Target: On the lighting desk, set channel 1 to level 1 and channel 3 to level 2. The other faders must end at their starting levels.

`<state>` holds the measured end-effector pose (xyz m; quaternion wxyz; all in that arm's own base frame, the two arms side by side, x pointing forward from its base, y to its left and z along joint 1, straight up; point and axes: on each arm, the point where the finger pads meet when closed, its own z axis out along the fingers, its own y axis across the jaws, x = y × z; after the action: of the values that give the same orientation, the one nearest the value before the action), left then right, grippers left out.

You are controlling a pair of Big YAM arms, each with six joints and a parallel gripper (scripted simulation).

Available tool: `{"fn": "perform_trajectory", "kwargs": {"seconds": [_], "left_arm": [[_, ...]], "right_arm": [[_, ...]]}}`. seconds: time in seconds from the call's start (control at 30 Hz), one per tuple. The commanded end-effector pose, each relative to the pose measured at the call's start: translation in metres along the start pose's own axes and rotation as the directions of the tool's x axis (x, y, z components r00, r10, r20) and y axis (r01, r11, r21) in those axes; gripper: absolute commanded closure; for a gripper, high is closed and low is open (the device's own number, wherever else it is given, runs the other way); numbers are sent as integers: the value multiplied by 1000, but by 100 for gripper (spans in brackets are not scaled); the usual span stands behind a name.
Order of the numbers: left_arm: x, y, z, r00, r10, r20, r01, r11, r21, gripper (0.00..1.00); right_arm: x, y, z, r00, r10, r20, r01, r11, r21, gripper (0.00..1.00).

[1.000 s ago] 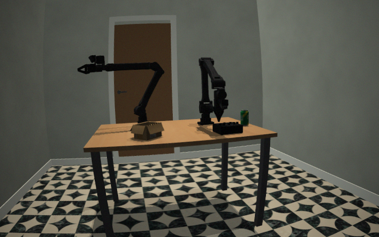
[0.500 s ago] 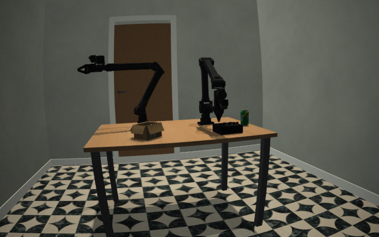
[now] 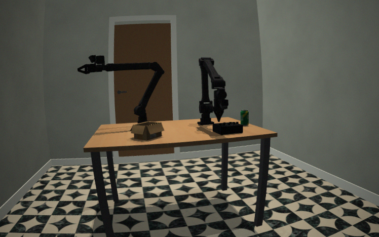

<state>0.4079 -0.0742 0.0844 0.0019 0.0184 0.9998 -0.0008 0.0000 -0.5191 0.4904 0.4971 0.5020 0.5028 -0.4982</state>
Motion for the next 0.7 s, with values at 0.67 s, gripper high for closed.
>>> {"fn": "perform_trajectory", "kwargs": {"seconds": [0.67], "left_arm": [[-3,-5,11,1000,5,-4,-5,1000,-3,100]], "right_arm": [[-24,-3,-1,998,8,59,-9,1000,3,0]]}}
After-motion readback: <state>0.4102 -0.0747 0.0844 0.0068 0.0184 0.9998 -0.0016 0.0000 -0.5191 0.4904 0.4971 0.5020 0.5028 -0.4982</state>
